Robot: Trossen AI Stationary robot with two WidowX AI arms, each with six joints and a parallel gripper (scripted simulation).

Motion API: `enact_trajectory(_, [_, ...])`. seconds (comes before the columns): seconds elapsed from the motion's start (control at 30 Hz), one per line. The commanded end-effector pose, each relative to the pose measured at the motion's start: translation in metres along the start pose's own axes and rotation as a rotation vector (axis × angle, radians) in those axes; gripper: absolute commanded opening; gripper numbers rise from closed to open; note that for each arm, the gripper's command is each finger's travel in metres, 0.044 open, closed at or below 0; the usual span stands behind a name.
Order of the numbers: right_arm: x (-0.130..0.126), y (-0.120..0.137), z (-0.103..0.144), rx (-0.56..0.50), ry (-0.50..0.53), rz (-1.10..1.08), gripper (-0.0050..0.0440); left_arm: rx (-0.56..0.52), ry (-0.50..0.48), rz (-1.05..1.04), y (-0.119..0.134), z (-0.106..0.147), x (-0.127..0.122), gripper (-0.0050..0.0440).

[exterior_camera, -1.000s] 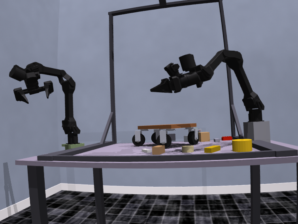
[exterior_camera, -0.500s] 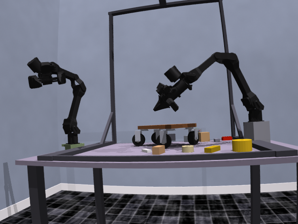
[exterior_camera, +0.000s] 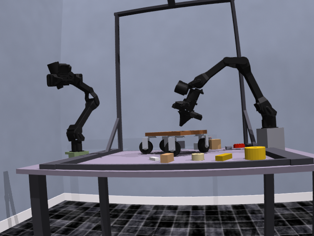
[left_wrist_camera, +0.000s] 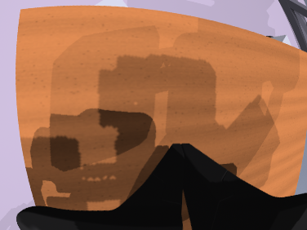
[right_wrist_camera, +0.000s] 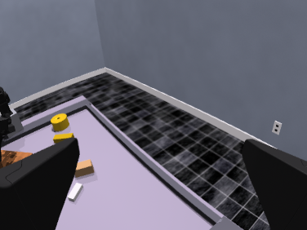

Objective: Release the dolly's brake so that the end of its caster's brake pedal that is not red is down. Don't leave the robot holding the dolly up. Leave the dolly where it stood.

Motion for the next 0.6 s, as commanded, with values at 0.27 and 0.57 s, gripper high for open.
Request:
enact_trajectory(0.27, [0.072,0.020,0.020,-0.112,-0.157,0.099,0.0440,0.217,-0.245,0.099,0.111,0.027,-0.019,-0.0020])
enact_trajectory(0.57, [0.096,0.034,0.027,-0.124,-0.222,0.143,0.0440,0.268,-0.375,0.114,0.150,0.041,-0.013,-0.0050])
Point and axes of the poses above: on each arm, the point midway between the two fingers, 35 mm back from their tips, its own z axis back along the fingers, its own x axis across the jaws, y = z × x, the point moved 1 cm from there along z, back along the fingers, and after that the axes turned 12 degrees about -z, right-handed, at the moved point
